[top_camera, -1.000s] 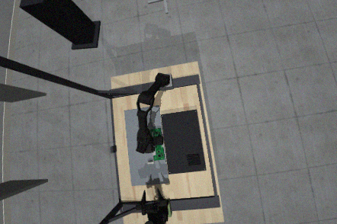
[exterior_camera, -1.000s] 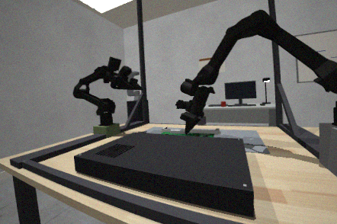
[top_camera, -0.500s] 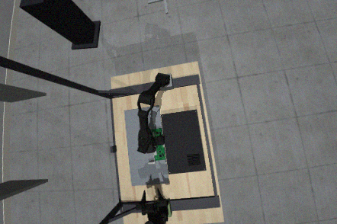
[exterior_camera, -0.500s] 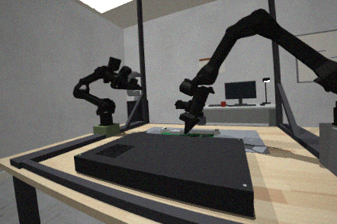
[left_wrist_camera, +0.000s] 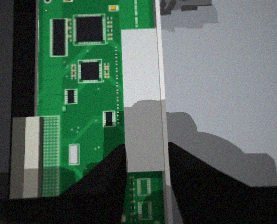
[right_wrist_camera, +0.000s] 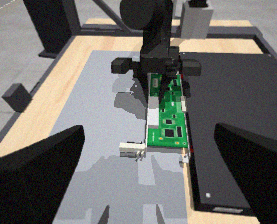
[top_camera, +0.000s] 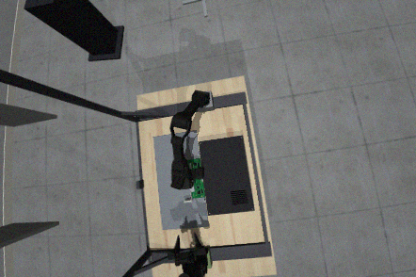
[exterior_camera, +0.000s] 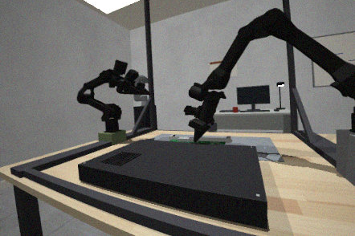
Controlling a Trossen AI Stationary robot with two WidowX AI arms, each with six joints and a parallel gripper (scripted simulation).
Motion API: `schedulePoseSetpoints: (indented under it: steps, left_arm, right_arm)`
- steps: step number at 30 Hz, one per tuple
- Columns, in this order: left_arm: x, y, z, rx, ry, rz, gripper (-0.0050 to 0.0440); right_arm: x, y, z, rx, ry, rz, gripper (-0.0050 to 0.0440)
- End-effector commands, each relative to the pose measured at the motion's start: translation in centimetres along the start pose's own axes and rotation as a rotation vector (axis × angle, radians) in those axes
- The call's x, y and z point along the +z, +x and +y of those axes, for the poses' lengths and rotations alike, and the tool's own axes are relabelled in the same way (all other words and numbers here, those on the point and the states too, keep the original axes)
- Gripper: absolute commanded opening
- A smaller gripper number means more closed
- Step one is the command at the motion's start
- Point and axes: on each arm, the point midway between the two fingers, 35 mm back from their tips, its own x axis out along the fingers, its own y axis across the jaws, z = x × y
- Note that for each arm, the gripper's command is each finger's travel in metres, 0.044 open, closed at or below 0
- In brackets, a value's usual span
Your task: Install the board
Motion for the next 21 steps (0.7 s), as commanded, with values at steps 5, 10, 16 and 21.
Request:
schedulePoseSetpoints:
  steps: [5, 10, 16, 21]
  left_arm:
    - [2.3, -2.1, -0.5, -0.027, -0.008, -0.070, 0.0081]
    - [2.0, -2.0, -0.2, -0.024, -0.007, -0.061, 0.0081]
    - [1.9, -1.9, 0.5, -0.024, -0.006, -0.059, 0.0081]
    - [1.9, -1.9, 1.7, -0.022, -0.006, -0.059, 0.0081]
  right_arm:
    - [0.3, -0.2, 0.0, 0.000, -0.002, -0.006, 0.0400]
    - [-0.2, 0.1, -0.1, -0.003, 0.001, 0.007, 0.0400]
    - [-0.3, 0.5, -0.2, -0.012, 0.008, 0.010, 0.0400]
    - [-0.4, 1.0, -0.4, -0.029, 0.017, 0.011, 0.0400]
